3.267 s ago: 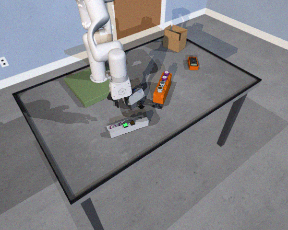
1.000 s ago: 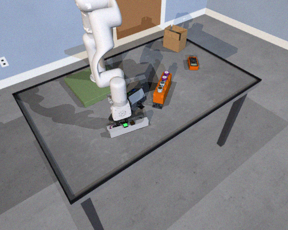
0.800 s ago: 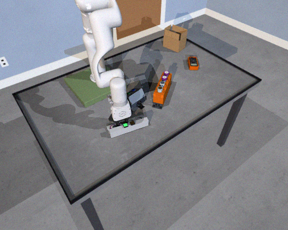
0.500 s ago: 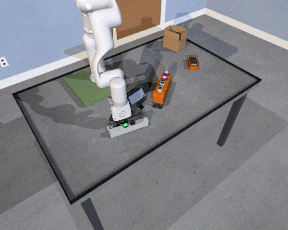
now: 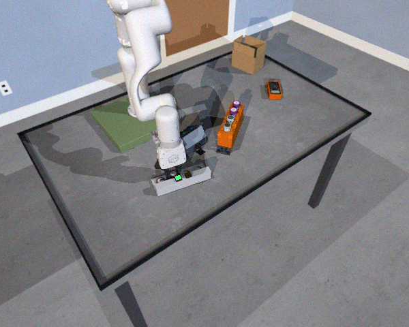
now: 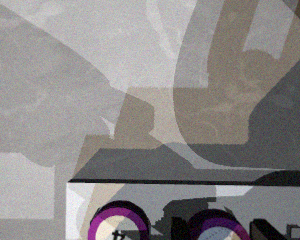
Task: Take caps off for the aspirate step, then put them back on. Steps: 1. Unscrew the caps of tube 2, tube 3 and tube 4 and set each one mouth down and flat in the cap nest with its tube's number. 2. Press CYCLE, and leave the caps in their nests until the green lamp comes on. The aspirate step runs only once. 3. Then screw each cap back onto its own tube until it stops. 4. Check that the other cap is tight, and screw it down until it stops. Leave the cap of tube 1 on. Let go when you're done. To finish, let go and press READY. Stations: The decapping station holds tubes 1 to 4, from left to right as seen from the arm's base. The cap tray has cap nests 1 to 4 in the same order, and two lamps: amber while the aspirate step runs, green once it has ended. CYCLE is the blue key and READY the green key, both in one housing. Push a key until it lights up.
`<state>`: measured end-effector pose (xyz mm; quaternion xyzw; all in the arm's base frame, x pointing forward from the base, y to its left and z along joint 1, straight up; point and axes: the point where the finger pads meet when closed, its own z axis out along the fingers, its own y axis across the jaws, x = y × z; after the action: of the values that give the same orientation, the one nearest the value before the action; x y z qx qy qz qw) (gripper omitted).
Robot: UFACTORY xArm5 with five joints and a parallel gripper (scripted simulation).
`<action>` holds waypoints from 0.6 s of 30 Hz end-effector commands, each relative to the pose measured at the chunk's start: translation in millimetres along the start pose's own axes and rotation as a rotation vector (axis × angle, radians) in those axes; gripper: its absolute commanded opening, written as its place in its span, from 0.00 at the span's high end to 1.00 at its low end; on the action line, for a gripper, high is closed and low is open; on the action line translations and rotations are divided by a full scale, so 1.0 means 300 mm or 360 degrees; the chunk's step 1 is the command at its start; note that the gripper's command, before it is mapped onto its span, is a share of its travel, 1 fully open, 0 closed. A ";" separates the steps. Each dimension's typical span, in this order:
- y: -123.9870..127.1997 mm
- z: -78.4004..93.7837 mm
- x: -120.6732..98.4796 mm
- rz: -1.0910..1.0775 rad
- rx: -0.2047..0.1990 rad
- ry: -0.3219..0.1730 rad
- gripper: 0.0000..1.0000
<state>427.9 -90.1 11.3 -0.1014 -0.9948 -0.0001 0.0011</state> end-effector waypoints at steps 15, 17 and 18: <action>0.000 -0.282 -0.004 0.0000 -0.0002 -0.0007 1.00; 0.000 -0.315 -0.004 0.0000 -0.0002 -0.0007 1.00; 0.000 -0.332 -0.004 0.0000 -0.0002 -0.0007 1.00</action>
<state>428.2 -90.2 88.6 -0.1014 -0.9948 -0.0001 0.0008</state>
